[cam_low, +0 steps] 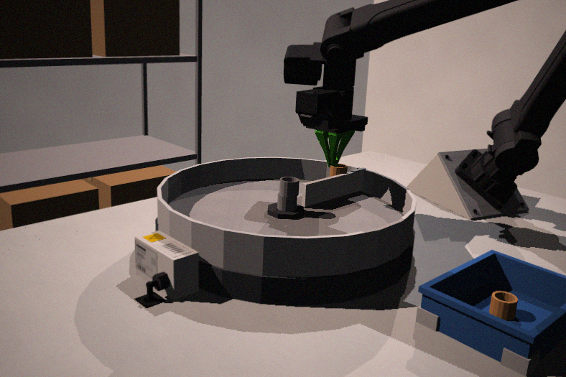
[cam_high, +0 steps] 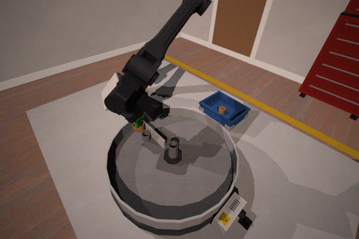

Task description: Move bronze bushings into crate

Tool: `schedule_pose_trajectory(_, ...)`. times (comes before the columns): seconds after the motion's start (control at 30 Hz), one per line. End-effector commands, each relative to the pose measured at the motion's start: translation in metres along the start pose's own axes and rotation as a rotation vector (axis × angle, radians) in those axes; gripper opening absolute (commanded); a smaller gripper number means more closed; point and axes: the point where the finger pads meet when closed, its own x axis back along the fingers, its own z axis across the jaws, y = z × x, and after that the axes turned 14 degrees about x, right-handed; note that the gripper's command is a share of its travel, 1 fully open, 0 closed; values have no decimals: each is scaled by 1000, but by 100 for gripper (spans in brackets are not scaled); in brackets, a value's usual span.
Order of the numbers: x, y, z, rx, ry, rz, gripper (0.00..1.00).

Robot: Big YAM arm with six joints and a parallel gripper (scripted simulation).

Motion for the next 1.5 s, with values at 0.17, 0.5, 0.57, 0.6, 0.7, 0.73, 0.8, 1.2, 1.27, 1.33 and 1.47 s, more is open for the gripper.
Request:
schedule_pose_trajectory(0.17, 58, 9, -12, 36, -52, -16, 0)
schedule_pose_trajectory(0.5, 85, 8, -11, 35, -52, -14, 0)
schedule_pose_trajectory(0.57, 83, 7, -12, 31, -47, -14, 0)
schedule_pose_trajectory(0.6, 82, 9, -11, 36, -44, -11, 0)
schedule_pose_trajectory(0.7, 81, 10, -11, 42, -44, -9, 0)
schedule_pose_trajectory(0.73, 81, 10, -11, 42, -44, -9, 0)
schedule_pose_trajectory(0.8, 81, 10, -12, 43, -45, -9, 0)
schedule_pose_trajectory(1.2, 81, 10, -12, 42, -45, -9, 0)
schedule_pose_trajectory(1.27, 81, 10, -12, 42, -45, -9, 0)
schedule_pose_trajectory(1.33, 81, 10, -12, 42, -45, -9, 0)
schedule_pose_trajectory(1.47, 81, 10, -12, 42, -45, -9, 0)
